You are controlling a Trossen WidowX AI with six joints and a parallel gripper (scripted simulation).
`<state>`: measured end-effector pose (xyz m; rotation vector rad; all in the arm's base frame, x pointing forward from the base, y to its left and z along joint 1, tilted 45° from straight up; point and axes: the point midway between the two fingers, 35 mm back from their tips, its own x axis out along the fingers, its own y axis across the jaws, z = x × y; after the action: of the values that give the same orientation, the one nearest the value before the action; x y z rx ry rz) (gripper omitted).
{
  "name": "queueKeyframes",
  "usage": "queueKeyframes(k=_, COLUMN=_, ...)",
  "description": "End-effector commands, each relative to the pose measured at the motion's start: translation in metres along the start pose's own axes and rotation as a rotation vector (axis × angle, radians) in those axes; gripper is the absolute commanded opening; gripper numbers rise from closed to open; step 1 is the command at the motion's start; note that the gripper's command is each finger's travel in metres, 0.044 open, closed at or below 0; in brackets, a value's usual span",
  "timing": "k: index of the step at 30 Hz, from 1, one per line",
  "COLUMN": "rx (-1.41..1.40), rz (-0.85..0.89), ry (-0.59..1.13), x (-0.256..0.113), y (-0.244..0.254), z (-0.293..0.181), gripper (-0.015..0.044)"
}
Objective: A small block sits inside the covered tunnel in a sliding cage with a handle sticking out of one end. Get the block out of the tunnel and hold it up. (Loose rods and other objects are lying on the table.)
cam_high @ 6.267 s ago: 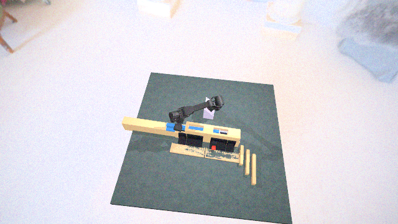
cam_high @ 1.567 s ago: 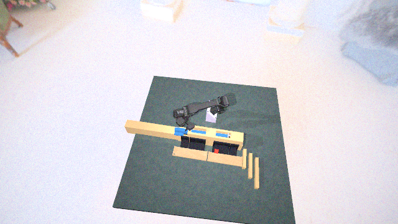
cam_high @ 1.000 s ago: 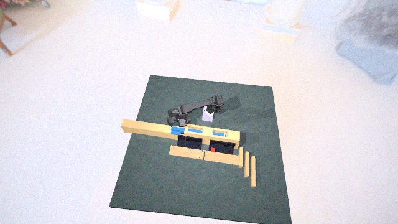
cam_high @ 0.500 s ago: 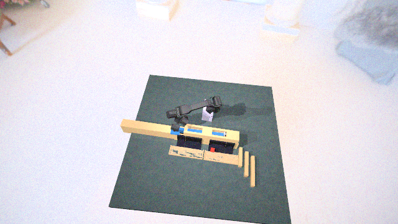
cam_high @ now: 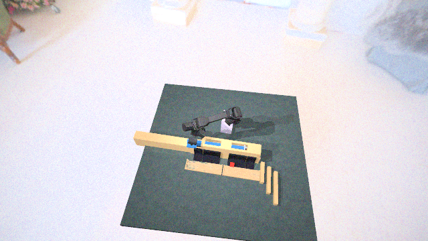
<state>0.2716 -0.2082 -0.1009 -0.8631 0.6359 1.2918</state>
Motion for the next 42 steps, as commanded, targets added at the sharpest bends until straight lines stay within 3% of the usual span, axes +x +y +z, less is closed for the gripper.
queueKeyframes(k=1, rx=0.0, rz=-0.004, ry=-0.003, x=0.006, y=0.001, z=0.001, gripper=0.044)
queueKeyframes(k=15, rx=0.0, rz=-0.005, ry=-0.004, x=0.027, y=0.005, z=0.006, gripper=0.044)
queueKeyframes(k=28, rx=-0.007, rz=0.0, ry=-0.002, x=0.024, y=0.005, z=0.005, gripper=0.0099)
queueKeyframes(k=32, rx=-0.007, rz=0.0, ry=-0.002, x=0.024, y=0.005, z=0.005, gripper=0.0072)
queueKeyframes(k=35, rx=-0.006, rz=0.0, ry=-0.002, x=0.024, y=0.004, z=0.008, gripper=0.0)
queueKeyframes(k=42, rx=-0.001, rz=-0.003, ry=-0.005, x=0.026, y=0.005, z=0.026, gripper=0.0)
